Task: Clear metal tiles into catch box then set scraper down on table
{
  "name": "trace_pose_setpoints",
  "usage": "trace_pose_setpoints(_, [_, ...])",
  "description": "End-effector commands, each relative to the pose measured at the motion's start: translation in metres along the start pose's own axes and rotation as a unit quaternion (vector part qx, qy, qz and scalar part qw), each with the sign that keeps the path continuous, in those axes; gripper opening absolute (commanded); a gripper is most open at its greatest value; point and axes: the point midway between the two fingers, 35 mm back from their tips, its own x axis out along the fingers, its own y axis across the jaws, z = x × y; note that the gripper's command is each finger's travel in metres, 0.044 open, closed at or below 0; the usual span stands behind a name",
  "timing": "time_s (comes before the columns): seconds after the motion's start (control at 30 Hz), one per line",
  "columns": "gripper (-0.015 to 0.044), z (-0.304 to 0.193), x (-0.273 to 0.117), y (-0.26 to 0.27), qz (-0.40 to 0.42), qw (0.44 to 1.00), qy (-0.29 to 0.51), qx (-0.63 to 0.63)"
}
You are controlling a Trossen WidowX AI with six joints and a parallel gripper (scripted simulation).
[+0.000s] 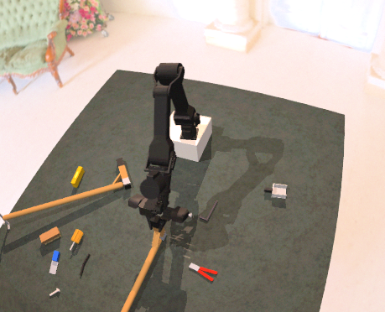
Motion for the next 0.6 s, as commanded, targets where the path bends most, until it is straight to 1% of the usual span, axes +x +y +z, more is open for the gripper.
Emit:
trace_pose_setpoints(0.0, [0.0000,0.011,0.004,0.003,0.003,1.000,-0.006,-0.001])
trace_pose_setpoints(0.57, [0.0000,0.030,0.019,0.007,0.003,1.000,-0.007,-0.001])
